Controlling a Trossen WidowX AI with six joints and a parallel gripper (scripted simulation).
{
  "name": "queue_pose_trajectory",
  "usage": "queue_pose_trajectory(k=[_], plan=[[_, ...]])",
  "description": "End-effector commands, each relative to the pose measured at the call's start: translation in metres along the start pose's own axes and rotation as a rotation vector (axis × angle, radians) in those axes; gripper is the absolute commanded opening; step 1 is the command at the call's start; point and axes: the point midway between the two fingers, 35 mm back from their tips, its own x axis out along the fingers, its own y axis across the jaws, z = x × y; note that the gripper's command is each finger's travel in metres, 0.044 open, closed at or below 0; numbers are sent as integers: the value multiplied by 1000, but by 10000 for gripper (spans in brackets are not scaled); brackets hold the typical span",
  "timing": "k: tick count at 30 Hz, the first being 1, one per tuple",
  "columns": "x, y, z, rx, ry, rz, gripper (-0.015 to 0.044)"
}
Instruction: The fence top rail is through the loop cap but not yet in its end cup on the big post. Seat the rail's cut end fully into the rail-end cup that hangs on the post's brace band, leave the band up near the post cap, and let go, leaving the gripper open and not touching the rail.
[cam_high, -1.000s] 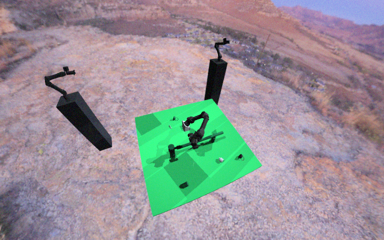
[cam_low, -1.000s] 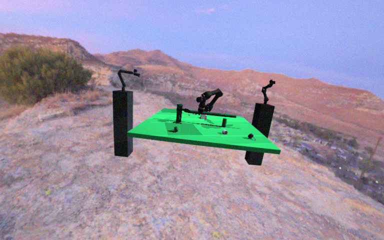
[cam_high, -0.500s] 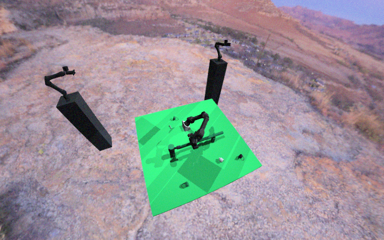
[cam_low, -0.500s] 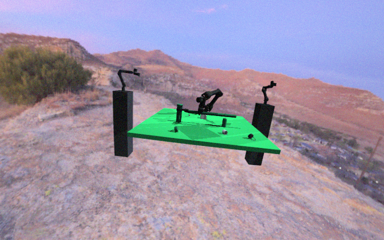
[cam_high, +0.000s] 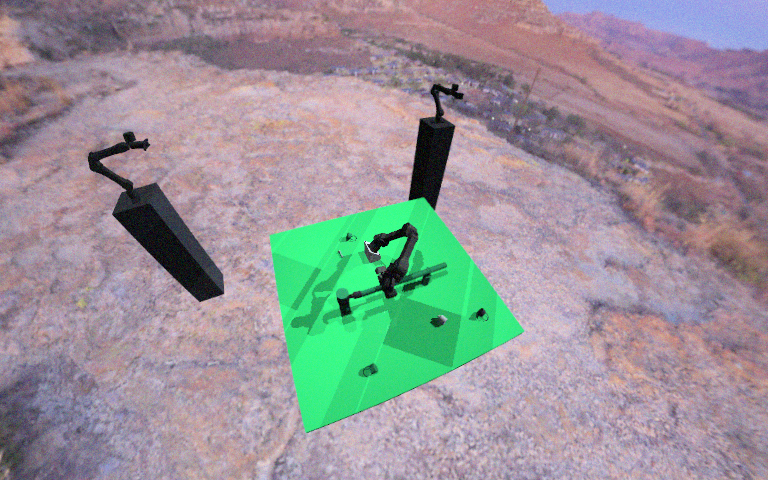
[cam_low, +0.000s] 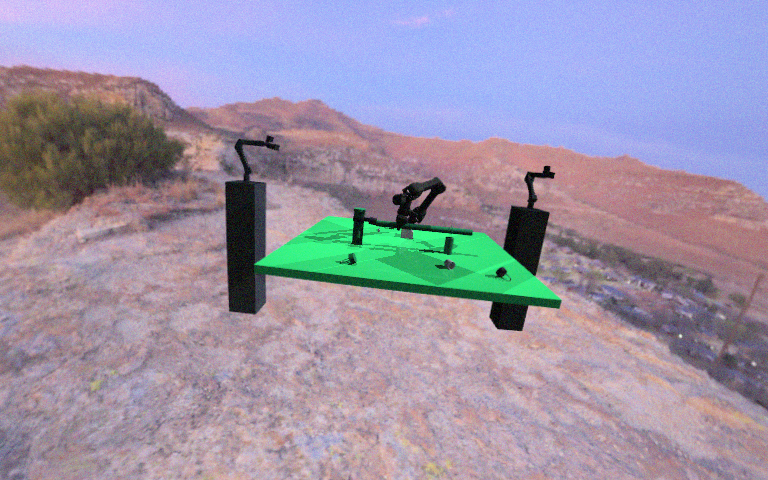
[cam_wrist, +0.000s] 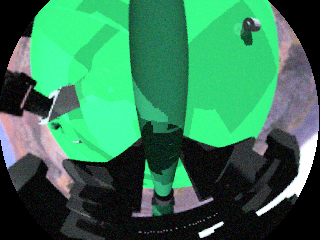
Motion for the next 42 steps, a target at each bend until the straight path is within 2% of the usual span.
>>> queue_pose_trajectory(k=[1,42], plan=[[-3,0,-2,2,7,-1,0],[-2,0,-1,-1,-7,12,0]])
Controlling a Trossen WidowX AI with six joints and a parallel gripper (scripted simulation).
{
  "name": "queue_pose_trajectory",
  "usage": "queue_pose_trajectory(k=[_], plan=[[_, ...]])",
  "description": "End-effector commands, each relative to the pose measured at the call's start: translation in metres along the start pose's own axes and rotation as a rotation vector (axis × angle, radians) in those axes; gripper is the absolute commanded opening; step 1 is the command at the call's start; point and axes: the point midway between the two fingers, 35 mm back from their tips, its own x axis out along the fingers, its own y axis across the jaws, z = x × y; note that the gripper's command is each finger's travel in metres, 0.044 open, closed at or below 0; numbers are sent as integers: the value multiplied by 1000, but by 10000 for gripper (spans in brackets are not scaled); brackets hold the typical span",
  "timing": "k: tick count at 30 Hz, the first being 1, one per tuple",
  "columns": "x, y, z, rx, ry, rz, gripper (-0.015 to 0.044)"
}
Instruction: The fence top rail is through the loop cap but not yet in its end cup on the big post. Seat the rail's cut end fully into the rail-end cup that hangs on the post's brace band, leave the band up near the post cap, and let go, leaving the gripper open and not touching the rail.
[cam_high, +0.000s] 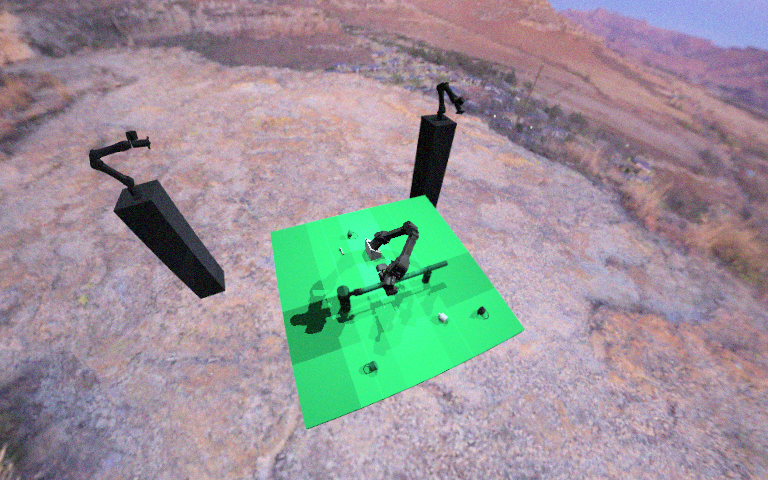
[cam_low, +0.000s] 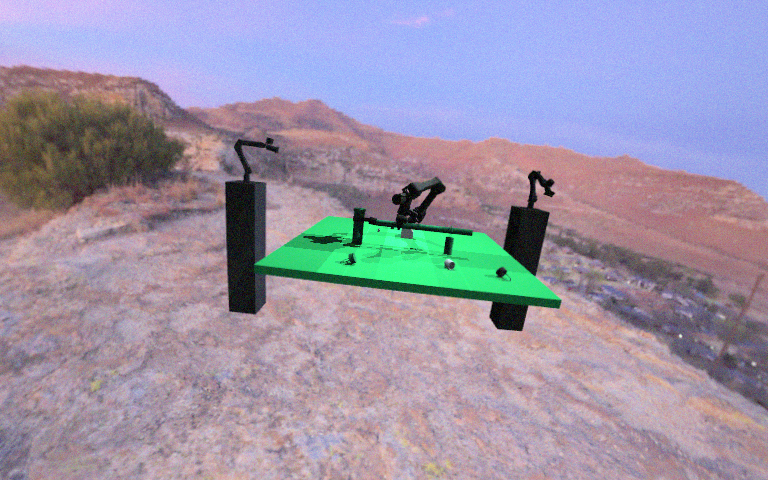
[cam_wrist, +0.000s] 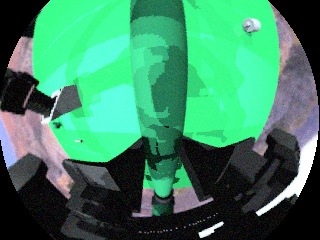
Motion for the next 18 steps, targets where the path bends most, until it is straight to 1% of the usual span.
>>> queue_pose_trajectory(k=[1,18], plan=[[0,0,0,0,0,0,0],[-1,0,-4,0,0,0,0]])
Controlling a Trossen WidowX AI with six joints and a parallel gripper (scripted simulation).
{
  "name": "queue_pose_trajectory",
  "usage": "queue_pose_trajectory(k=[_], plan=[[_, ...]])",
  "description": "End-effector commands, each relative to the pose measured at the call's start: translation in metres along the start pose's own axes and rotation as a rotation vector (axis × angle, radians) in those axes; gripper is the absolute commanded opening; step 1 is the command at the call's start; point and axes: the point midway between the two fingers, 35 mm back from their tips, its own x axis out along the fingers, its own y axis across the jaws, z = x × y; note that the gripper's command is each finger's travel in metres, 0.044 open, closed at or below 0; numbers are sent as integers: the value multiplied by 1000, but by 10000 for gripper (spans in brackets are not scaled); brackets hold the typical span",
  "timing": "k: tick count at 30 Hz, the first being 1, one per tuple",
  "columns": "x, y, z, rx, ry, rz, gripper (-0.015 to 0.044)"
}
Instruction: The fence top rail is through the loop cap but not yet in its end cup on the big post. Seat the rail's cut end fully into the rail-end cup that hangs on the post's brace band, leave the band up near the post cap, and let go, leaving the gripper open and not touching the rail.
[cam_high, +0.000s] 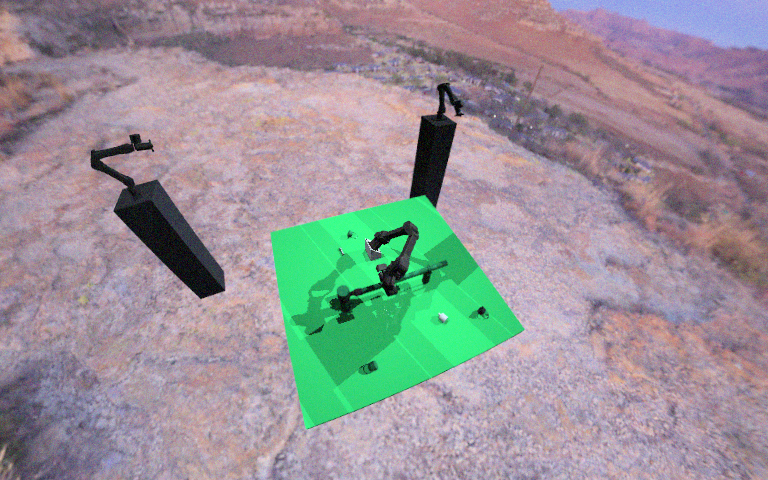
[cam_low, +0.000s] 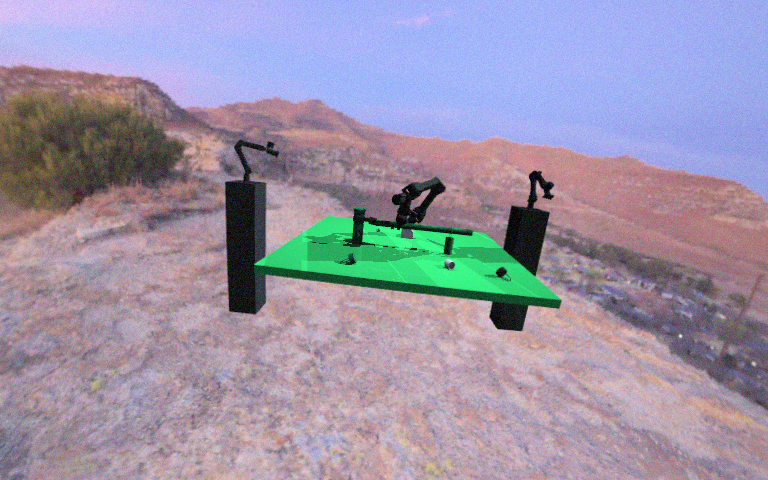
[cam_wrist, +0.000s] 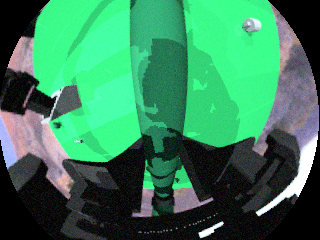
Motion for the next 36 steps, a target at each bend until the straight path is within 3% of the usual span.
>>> queue_pose_trajectory(k=[1,36], plan=[[-3,0,-4,1,5,-5,0],[-10,-1,-13,1,5,-5,0]])
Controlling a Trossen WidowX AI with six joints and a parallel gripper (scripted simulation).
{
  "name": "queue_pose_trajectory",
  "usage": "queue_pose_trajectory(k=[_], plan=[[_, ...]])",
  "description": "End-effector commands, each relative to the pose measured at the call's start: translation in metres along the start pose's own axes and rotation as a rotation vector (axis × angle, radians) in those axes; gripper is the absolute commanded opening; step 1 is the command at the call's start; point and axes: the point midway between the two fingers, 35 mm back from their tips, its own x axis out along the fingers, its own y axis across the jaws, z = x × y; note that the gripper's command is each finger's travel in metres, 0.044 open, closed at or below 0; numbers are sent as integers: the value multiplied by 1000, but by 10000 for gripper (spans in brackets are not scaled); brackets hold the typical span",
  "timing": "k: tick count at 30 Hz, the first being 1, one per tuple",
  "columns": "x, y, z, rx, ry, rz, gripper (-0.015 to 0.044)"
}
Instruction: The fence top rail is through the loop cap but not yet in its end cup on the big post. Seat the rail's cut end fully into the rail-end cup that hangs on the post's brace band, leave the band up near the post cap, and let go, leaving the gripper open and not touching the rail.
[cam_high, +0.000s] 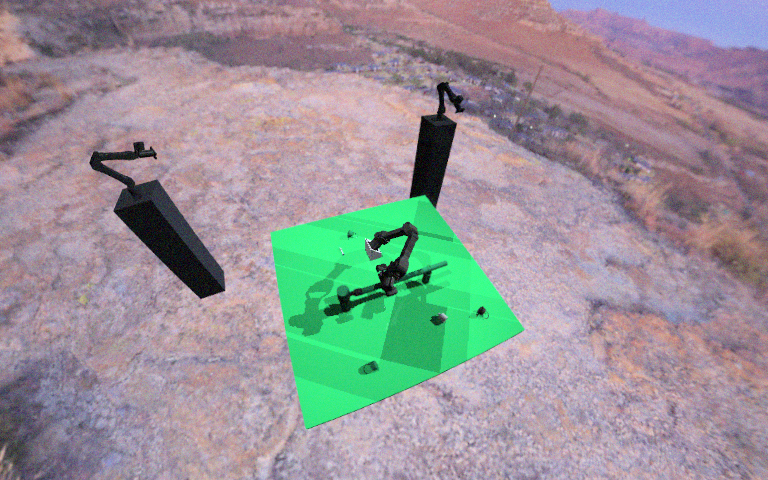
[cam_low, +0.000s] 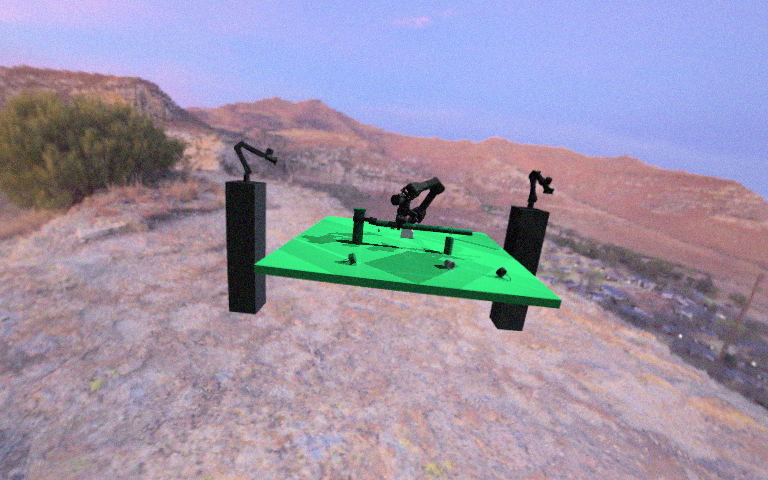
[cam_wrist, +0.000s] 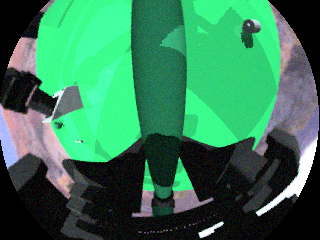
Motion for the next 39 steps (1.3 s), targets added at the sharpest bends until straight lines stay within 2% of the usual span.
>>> queue_pose_trajectory(k=[1,39], plan=[[-10,0,-13,6,29,-18,0],[-13,-1,-24,6,29,-18,0]])
